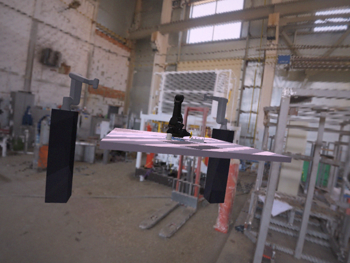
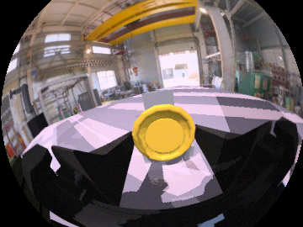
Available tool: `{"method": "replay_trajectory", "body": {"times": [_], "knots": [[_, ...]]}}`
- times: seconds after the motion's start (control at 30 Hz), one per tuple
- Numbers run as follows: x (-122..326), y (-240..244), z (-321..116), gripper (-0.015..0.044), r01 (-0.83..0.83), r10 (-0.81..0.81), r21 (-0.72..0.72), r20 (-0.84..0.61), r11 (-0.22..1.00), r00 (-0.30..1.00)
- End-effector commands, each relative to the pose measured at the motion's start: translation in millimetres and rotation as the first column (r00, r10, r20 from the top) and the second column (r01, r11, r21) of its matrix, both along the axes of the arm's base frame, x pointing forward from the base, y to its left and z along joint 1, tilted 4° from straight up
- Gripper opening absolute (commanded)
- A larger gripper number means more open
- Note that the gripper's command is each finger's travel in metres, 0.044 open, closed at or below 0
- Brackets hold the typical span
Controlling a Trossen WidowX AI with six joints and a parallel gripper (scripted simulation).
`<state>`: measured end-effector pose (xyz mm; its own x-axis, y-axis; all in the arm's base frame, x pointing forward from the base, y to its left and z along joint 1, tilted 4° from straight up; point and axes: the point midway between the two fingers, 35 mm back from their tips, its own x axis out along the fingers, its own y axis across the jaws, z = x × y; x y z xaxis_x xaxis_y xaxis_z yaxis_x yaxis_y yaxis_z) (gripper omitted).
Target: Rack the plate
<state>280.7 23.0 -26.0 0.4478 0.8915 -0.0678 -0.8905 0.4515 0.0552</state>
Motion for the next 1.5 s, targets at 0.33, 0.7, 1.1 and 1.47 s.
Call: {"method": "replay_trajectory", "body": {"times": [0.33,0.7,1.1,1.47], "knots": [[5.2,10.5,10.6,0.0,0.0,0.0,0.009,-0.022,1.0,1.0],[5.1,12.3,12.2,0.0,-0.001,0.001,0.018,-0.042,1.0,0.999],[4.6,15.2,13.3,0.0,-0.001,0.004,0.038,-0.085,0.999,0.996],[7.4,15.1,14.5,0.0,0.009,-0.005,0.039,-0.106,0.999,0.994]]}}
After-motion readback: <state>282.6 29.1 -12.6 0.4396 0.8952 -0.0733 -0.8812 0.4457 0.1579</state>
